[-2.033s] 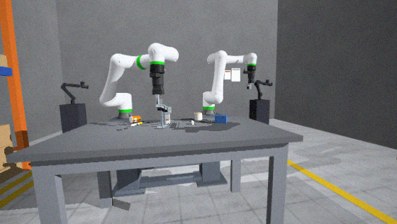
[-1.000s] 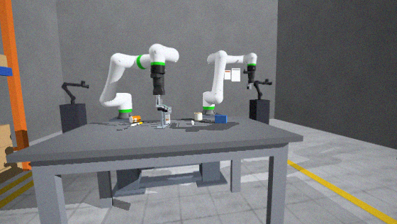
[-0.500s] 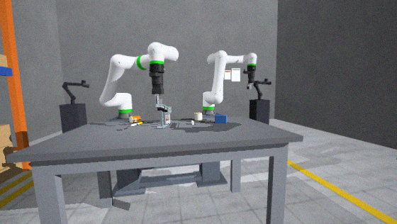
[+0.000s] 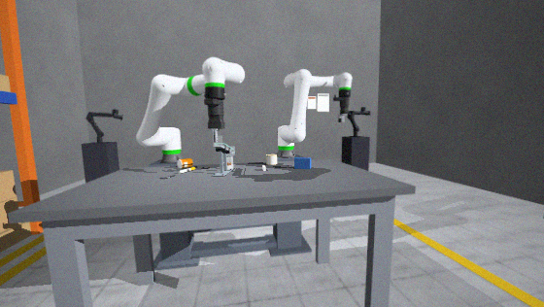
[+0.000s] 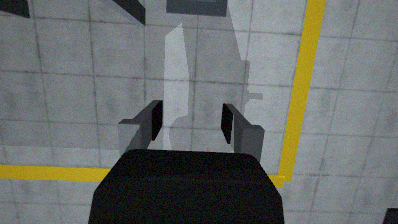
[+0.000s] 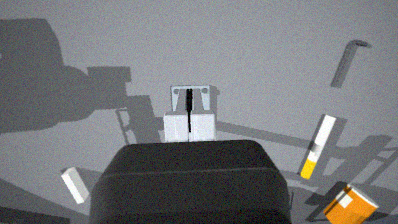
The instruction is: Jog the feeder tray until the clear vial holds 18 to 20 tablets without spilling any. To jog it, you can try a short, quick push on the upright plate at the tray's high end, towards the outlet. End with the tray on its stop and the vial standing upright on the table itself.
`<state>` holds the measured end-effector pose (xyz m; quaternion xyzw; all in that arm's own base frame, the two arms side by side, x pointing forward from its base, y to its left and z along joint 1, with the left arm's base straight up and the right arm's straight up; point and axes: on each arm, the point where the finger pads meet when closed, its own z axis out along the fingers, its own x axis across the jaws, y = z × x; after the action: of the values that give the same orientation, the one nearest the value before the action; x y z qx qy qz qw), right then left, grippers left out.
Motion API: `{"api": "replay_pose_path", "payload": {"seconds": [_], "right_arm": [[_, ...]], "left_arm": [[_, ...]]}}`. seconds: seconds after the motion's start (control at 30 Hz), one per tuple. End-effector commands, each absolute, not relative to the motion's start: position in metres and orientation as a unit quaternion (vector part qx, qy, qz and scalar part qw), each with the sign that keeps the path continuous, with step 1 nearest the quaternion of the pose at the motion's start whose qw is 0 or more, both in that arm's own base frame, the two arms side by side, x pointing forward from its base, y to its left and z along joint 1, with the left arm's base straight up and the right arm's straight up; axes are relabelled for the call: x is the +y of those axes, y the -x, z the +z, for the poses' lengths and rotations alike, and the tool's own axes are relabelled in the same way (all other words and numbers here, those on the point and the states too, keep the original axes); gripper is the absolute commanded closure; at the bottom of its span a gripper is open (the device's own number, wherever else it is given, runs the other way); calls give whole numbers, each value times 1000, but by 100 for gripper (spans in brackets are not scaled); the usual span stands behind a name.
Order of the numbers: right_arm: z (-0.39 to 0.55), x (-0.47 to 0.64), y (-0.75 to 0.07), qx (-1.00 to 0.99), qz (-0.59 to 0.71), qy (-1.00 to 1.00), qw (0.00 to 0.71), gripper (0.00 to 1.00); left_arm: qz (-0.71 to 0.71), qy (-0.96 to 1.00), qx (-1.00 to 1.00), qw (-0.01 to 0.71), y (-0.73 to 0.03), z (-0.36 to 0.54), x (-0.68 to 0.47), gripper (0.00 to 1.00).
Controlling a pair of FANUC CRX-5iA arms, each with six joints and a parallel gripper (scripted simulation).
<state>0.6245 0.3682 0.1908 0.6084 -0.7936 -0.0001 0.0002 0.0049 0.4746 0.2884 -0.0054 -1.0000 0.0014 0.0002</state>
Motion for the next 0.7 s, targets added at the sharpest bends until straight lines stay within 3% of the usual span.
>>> {"api": "replay_pose_path", "payload": {"seconds": [0.0,0.67], "right_arm": [[196,368,-625,-794,0,-608,-1,100],[241,368,-625,-794,0,-608,-1,100]], "left_arm": [[0,5,-1000,0,-5,290,475,0],[0,5,-1000,0,-5,290,475,0]]}}
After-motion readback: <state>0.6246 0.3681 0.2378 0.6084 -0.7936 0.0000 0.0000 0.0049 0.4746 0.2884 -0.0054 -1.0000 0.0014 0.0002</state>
